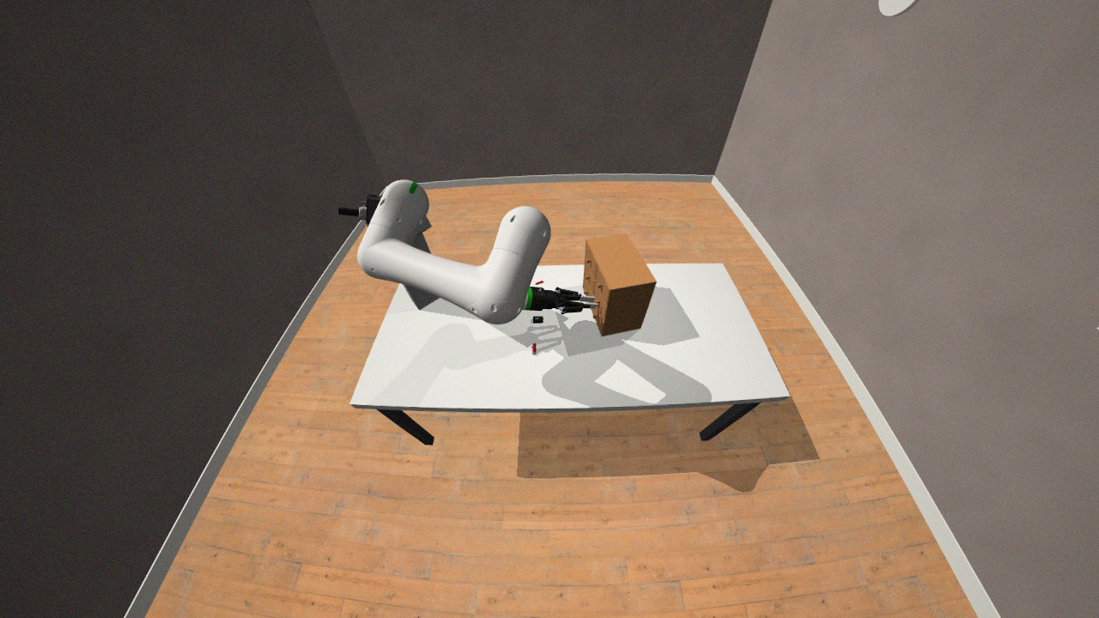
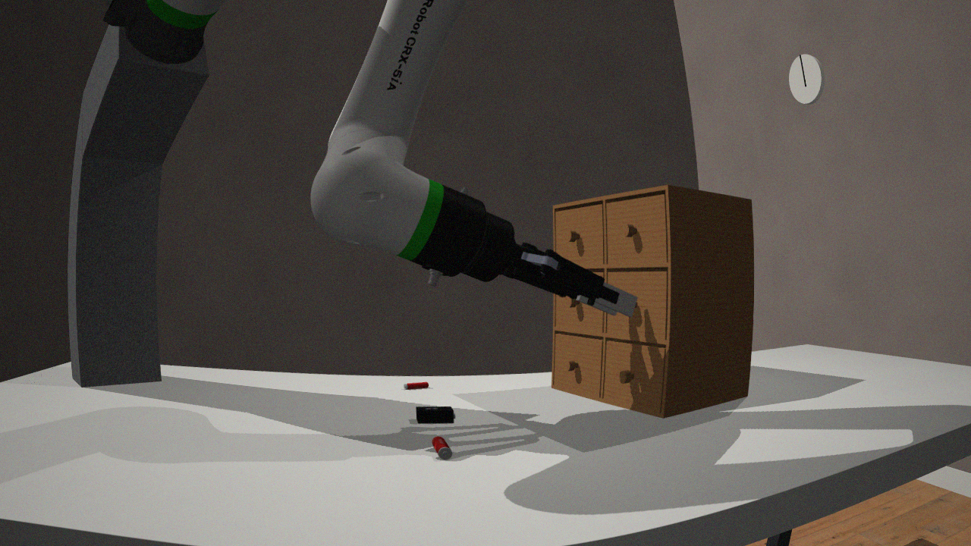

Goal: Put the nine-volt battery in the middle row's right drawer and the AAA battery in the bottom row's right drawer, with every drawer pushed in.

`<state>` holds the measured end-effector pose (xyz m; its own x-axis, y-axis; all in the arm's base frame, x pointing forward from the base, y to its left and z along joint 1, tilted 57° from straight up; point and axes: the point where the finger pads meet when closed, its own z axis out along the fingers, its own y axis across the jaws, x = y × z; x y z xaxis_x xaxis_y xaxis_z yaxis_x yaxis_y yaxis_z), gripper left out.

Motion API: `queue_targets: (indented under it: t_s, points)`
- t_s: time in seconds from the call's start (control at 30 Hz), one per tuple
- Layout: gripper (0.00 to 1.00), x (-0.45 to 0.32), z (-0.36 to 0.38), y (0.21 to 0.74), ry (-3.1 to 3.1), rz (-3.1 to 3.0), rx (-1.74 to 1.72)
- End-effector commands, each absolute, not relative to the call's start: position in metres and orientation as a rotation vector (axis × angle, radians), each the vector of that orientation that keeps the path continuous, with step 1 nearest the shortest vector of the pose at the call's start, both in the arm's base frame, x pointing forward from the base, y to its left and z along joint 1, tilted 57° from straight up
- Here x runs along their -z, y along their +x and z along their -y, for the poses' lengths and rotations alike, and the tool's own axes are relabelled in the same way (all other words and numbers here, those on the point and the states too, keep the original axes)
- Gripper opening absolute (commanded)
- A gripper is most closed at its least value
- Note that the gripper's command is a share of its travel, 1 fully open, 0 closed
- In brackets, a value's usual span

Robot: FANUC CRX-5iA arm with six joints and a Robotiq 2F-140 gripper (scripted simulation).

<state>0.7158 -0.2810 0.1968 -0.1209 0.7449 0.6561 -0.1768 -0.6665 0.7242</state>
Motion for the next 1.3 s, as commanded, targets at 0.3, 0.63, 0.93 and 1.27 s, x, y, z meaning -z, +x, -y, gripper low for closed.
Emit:
queue_targets:
  t_s: [0.3, 0.63, 0.93, 1.27]
  points:
    - [0.20, -0.2014, 0.2784, 0.7254, 1.513, -0.645, -1.853]
    - [0.20, -0.2016, 0.2783, 0.7257, 1.513, -0.645, -1.853]
    - [0.20, -0.2016, 0.2783, 0.7257, 1.513, -0.645, -1.853]
    - [0.08, -0.2016, 0.2783, 0.7257, 1.513, -0.645, -1.853]
